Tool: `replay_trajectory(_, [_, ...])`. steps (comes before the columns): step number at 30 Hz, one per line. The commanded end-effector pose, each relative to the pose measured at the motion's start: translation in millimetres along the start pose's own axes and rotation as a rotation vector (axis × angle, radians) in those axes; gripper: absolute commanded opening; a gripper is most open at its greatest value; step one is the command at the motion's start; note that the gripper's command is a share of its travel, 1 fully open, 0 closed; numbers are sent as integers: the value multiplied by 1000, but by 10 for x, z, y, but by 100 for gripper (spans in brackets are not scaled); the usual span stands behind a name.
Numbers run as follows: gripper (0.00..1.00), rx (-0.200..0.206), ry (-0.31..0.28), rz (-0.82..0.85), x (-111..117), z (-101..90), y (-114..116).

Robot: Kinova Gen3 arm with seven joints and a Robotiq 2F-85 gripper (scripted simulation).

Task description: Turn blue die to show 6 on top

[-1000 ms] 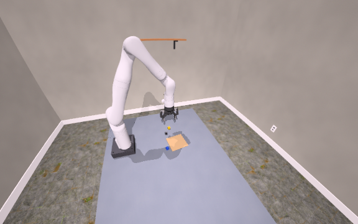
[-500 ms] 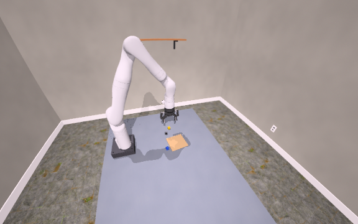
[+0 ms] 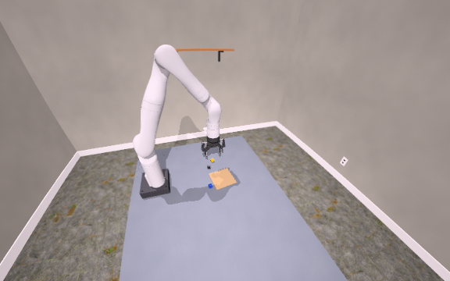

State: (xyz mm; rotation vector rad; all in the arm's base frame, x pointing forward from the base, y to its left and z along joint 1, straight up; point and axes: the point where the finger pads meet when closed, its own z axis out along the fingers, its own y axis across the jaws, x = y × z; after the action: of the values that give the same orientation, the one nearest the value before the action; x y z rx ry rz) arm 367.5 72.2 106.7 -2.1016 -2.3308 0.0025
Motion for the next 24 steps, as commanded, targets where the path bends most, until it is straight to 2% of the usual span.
replay_trajectory(1, [100,-1,0,5,-94,-3,-18])
replay_trajectory(9, [100,-1,0,5,-94,-3,-18])
replay_trajectory(10, [100,-1,0,0,-200,2,-48])
replay_trajectory(16, [100,-1,0,0,-200,2,-48])
replay_trajectory(17, [100,-1,0,-5,-310,8,-82])
replay_trajectory(24, [100,-1,0,-5,-310,8,-82])
